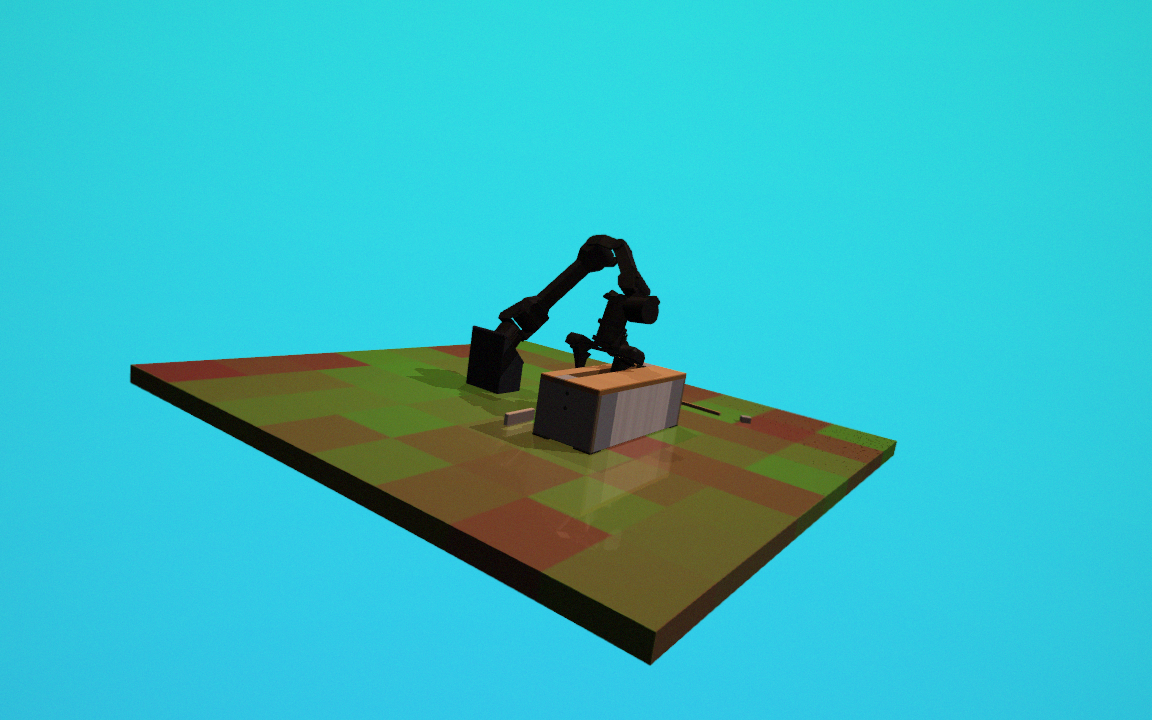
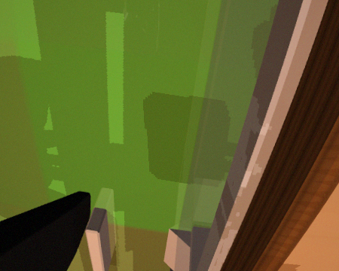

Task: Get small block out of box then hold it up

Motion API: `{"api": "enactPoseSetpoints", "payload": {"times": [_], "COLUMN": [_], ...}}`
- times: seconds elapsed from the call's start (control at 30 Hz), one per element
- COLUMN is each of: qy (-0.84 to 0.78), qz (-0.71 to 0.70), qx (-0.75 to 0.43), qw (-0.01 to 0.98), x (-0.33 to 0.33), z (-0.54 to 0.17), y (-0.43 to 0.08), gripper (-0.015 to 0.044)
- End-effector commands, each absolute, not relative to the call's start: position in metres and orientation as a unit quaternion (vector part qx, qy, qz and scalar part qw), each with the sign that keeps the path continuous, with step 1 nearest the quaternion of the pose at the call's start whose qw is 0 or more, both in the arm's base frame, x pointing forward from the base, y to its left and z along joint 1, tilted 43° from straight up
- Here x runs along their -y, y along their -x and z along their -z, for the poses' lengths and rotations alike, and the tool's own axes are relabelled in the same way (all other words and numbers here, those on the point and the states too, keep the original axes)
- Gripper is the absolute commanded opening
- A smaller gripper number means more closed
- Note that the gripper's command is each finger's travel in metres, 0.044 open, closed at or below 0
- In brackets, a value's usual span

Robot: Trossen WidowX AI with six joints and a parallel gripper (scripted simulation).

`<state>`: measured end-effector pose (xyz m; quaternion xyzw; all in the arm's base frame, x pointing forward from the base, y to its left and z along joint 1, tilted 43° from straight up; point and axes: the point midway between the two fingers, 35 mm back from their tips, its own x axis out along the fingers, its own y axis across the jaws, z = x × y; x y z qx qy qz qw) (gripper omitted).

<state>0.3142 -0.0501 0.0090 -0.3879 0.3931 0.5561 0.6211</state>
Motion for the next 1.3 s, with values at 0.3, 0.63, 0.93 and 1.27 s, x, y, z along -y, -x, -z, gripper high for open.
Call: {"api": "enactPoseSetpoints", "payload": {"times": [0.3,0.63,0.93,1.27], "qy": [0.387,0.387,0.387,0.388], "qz": [-0.556,-0.556,-0.556,-0.555], "qx": [-0.395,-0.395,-0.396,-0.396], "qw": [0.621,0.620,0.620,0.620], "x": [0.075,0.095,0.112,0.131], "z": [0.015,0.033,0.049,0.066], "y": [-0.312,-0.311,-0.311,-0.310], "gripper": [0.0400,0.0400,0.0400,0.0400]}}
